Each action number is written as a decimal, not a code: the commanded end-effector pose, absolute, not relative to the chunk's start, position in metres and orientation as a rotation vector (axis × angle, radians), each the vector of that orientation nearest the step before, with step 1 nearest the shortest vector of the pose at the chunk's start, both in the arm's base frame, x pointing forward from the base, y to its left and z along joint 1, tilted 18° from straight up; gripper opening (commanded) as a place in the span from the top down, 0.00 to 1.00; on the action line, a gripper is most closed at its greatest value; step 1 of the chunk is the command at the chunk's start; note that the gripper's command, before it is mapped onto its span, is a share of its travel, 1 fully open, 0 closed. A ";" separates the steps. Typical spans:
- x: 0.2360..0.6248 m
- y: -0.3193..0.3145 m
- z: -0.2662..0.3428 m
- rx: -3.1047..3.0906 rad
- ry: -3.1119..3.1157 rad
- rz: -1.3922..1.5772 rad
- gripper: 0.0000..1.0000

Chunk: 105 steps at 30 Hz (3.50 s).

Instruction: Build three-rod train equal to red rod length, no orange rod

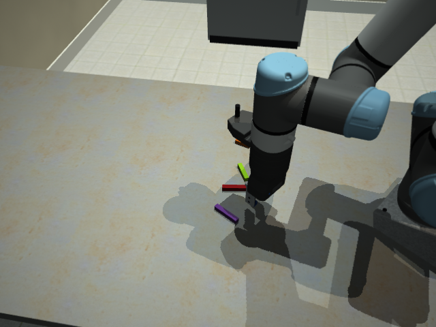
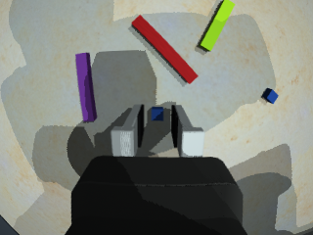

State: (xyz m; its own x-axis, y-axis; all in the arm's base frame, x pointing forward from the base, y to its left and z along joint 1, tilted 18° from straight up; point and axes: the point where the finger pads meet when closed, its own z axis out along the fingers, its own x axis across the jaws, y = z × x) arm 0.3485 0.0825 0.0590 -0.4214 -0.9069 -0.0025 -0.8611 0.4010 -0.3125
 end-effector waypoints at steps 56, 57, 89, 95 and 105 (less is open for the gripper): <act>0.354 0.080 0.043 -1.582 2.480 -0.396 0.46; 0.354 0.080 0.043 -1.582 2.480 -0.396 0.46; 0.354 0.080 0.043 -1.582 2.480 -0.396 0.76; 0.354 0.080 0.043 -1.582 2.480 -0.396 0.76; 0.354 0.080 0.043 -1.582 2.480 -0.396 0.76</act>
State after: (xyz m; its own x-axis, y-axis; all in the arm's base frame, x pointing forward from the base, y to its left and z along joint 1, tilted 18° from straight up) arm 0.3534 0.0803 0.0428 -0.4214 -0.9069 -0.0025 -0.8611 0.4010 -0.3125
